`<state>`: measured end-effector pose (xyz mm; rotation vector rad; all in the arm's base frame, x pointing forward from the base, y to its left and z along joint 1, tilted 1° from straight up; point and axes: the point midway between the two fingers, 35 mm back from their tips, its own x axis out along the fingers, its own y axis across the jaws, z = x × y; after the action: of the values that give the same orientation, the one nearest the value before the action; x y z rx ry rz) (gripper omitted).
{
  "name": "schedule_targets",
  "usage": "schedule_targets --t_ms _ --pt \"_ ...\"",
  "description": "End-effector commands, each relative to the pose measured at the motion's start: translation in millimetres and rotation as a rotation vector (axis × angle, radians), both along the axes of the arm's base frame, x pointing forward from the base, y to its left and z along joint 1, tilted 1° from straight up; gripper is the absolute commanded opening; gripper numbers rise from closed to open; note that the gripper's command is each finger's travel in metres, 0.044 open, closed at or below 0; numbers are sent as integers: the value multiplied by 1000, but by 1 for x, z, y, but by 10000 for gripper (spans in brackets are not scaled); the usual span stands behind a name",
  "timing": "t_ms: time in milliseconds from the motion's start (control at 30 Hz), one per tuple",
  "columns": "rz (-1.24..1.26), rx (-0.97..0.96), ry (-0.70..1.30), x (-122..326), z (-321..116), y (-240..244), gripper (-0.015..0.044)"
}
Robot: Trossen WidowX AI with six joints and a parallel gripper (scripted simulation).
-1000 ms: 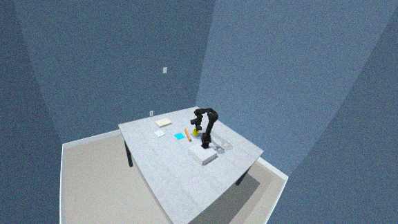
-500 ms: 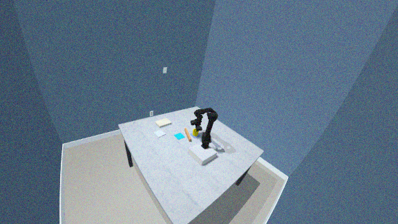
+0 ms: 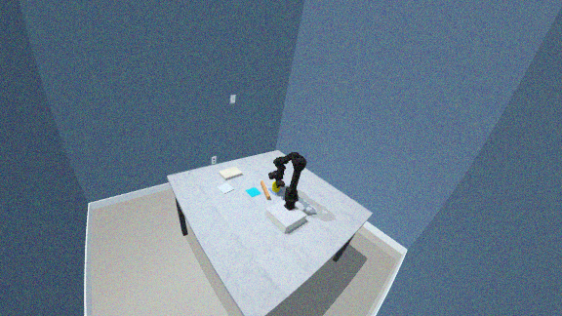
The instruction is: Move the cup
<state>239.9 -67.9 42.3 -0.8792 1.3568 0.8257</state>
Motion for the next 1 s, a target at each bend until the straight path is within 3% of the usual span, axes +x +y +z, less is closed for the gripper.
schedule_targets --t_ms 0,567,967 --pt "4 -3 8 -2 -8 -1 166" --pt "4 -3 8 -3 -27 -1 166" --pt "0 1 4 -2 -25 0 87"
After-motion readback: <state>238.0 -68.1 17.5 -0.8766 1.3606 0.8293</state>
